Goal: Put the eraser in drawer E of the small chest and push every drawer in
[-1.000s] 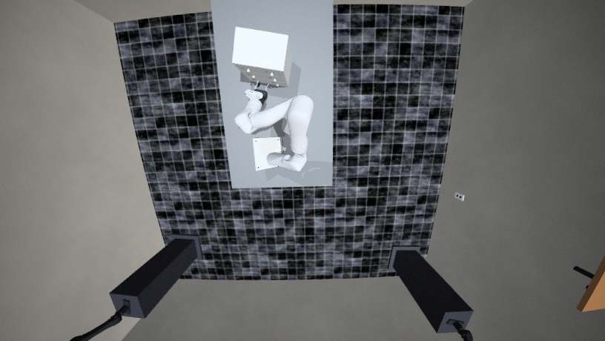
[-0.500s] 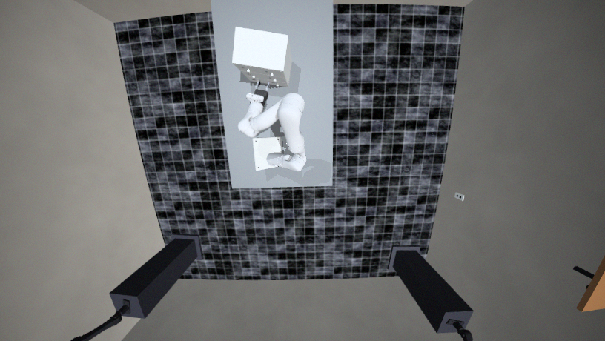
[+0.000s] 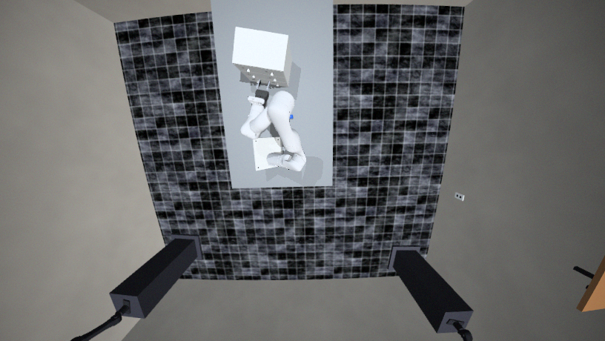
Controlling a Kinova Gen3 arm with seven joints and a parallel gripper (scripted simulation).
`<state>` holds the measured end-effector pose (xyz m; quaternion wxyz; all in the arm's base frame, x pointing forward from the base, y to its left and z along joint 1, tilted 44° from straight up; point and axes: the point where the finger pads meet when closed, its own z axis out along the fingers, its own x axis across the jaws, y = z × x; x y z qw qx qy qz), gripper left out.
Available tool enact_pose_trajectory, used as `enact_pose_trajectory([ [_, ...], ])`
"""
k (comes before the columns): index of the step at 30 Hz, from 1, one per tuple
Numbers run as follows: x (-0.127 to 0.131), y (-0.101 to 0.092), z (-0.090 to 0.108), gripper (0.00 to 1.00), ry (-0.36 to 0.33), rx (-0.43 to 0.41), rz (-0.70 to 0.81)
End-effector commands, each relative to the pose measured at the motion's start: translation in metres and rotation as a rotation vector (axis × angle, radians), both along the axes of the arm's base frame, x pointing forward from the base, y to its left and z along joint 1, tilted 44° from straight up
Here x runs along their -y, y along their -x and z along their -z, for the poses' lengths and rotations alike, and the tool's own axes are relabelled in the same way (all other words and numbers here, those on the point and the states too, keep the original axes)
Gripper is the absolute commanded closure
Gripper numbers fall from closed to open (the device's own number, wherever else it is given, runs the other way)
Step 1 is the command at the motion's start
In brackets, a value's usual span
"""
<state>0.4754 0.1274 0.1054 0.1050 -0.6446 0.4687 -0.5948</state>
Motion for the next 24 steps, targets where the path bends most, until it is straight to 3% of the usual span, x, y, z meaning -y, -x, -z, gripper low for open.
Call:
enact_pose_trajectory([
  [1,0.0035,0.0017,0.0073,0.00,0.020,0.002,-0.015],
  [24,0.0121,-0.0072,0.0146,0.00,0.041,0.106,-0.112],
])
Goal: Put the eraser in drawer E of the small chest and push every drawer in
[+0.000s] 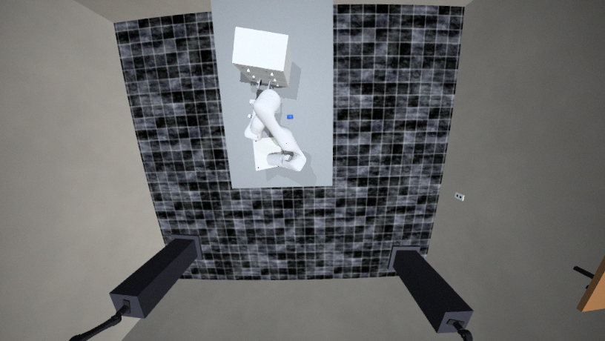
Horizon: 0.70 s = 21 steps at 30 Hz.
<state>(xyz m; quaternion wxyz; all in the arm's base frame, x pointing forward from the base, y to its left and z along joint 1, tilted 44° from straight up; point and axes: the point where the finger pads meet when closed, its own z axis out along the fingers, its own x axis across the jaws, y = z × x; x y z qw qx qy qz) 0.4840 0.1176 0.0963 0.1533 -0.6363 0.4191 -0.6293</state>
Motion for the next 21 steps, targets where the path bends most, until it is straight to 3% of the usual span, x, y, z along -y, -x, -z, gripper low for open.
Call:
enact_pose_trajectory([
  [1,0.0026,0.0011,0.0057,0.00,0.014,0.000,-0.008],
  [21,0.0056,-0.0020,0.0083,0.00,0.021,0.036,-0.043],
])
